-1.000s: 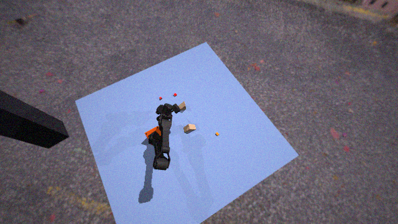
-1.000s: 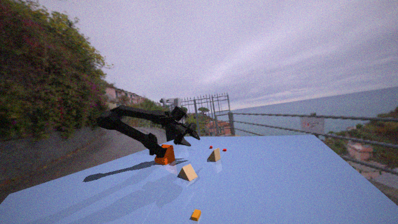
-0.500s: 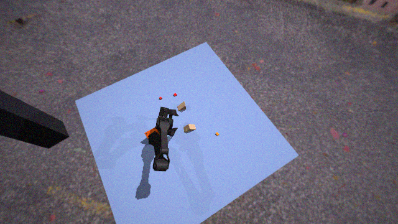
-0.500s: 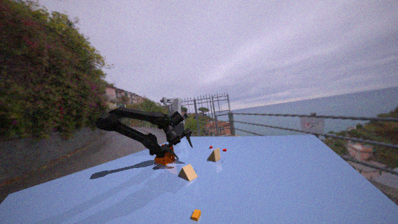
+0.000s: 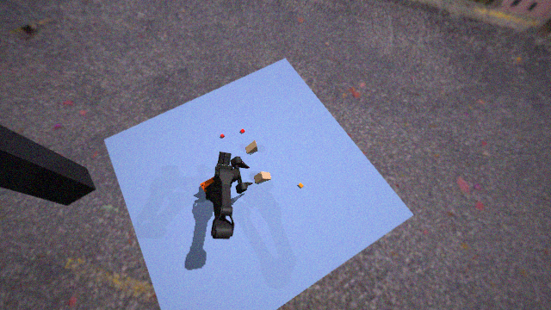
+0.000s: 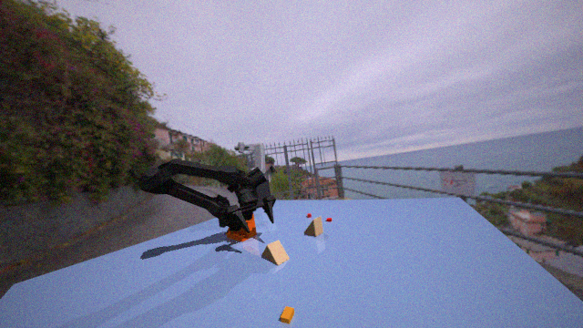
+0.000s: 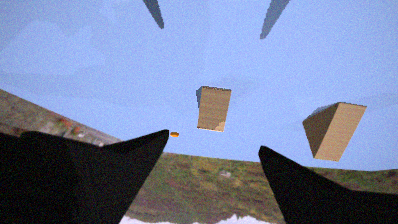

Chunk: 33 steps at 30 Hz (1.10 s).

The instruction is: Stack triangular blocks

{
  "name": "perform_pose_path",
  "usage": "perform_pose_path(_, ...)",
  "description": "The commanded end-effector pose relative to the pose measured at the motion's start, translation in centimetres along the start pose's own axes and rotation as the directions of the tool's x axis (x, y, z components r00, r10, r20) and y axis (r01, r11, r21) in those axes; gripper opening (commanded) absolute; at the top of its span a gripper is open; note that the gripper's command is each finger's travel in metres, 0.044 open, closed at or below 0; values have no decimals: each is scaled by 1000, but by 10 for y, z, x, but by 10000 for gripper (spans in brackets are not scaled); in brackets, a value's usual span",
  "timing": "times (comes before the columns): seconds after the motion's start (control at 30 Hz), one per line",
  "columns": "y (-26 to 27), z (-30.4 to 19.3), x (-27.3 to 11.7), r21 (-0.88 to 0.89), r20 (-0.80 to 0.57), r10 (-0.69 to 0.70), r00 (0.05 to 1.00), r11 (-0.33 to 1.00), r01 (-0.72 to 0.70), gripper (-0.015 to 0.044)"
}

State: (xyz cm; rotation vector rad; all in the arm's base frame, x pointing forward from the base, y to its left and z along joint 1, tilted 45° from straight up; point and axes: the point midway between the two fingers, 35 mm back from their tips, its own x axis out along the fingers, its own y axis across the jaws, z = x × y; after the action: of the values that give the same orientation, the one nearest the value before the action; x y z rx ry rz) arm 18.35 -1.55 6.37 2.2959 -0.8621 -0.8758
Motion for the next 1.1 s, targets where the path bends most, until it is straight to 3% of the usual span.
perform_pose_path(0.0, 2, -1, 0, -19, -9, 7, 1000, 1000, -7, 440)
perform_pose_path(0.83, -5, -1, 93, -24, 108, 84, 991, 996, -82, 440)
perform_pose_path(1.07, -3, -1, 96, -6, 103, 78, 992, 997, -77, 440)
